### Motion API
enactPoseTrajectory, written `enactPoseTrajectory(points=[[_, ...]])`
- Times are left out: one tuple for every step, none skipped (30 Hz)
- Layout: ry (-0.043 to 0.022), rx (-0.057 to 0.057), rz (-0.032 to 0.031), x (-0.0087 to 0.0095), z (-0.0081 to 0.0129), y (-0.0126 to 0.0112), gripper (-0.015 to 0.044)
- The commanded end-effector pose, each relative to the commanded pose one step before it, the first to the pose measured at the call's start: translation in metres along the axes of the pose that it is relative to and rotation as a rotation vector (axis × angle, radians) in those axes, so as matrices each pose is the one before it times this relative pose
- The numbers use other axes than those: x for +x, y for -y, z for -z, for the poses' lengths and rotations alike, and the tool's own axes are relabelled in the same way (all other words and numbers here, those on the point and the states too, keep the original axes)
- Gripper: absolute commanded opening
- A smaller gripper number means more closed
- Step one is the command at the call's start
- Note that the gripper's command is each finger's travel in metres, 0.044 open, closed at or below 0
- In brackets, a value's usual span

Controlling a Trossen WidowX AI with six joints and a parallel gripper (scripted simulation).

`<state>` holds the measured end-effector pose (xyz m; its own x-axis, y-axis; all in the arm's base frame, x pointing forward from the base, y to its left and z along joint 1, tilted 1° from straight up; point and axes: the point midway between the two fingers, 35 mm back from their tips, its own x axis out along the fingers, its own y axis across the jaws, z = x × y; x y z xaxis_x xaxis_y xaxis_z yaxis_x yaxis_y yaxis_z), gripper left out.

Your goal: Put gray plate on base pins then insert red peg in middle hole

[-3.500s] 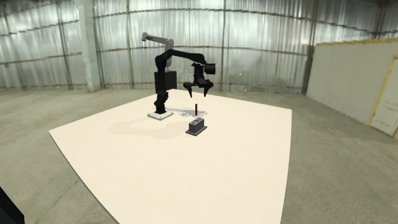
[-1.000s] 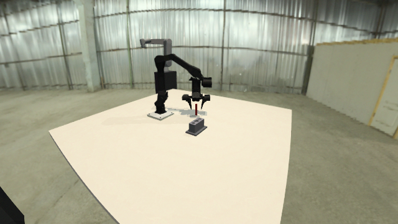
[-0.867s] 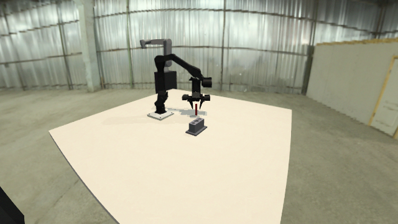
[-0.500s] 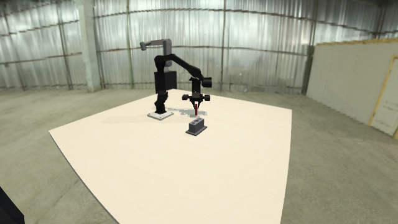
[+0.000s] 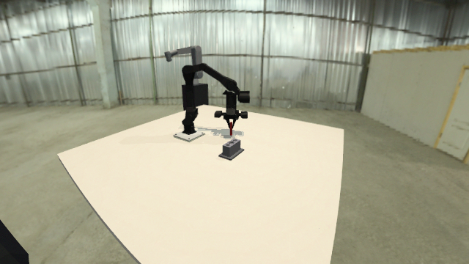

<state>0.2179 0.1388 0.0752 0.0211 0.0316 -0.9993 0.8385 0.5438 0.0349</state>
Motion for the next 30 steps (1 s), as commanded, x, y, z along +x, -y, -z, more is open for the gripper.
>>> enactPoseTrajectory(points=[[0.0056,0.0041,-0.00836,-0.01056,-0.00076,-0.0033,0.0],[0.0,0.0,-0.00005,-0.00315,0.0,-0.00046,0.0],[0.0,0.0,-0.00005,-0.00316,0.0,-0.00044,0.0],[0.0,0.0,-0.00004,-0.00317,0.00001,-0.00042,0.0],[0.0,0.0,-0.00004,-0.00317,0.00001,-0.0004,0.0],[0.0,0.0,-0.00004,-0.00318,0.00001,-0.00039,0.0],[0.0,0.0,-0.00004,-0.00319,0.00001,-0.00037,0.0],[0.0,0.0,-0.00004,-0.0032,0.00001,-0.00035,0.0],[0.0,0.0,-0.00003,-0.0032,0.00001,-0.00033,0.0],[0.0,0.0,-0.00003,-0.00321,0.00001,-0.00031,0.0],[0.0,0.0,-0.00003,-0.00322,0.00001,-0.00029,0.0],[0.0,0.0,-0.00003,-0.00322,0.00001,-0.00027,0.0],[0.0,0.0,-0.00002,-0.00323,0.00002,-0.00024,0.0],[0.0,0.0,-0.00002,-0.00323,0.00002,-0.00022,0.0],[0.0,0.0,-0.00002,-0.00324,0.00002,-0.0002,0.0],[0.0,0.0,-0.00002,-0.00324,0.00002,-0.00018,0.0],[0.0,0.0,-0.00001,-0.00324,0.00002,-0.00016,0.0],[0.0,0.0,-0.00001,-0.00324,0.00002,-0.00014,0.0],[0.0,0.0,-0.00001,-0.00325,0.00003,-0.00012,0.0],[0.0,0.0,-0.00001,-0.003,0.00003,-0.00009,0.0],[0.0,0.0,0.0,-0.00297,0.00003,-0.00007,0.0],[0.0,0.0,0.0,-0.00297,0.00003,-0.00006,0.0],[0.0,0.0,0.0,-0.00297,0.00003,-0.00004,0.0],[-0.00549,-0.003,0.00719,0.01155,0.00038,0.00051,0.0],[0.00014,0.0,-0.0001,-0.00012,-0.00119,-0.00057,0.0],[0.00024,0.0,-0.00016,-0.00019,-0.00199,-0.00094,0.0],[0.00029,0.0,-0.00019,-0.00023,-0.00241,-0.0011,0.0],[0.00029,0.0,-0.00019,-0.00022,-0.00243,-0.00108,0.0],[0.00029,0.0,-0.00018,-0.00022,-0.00245,-0.00106,0.0],[0.00029,0.0,-0.00018,-0.00021,-0.00247,-0.00104,0.0]])
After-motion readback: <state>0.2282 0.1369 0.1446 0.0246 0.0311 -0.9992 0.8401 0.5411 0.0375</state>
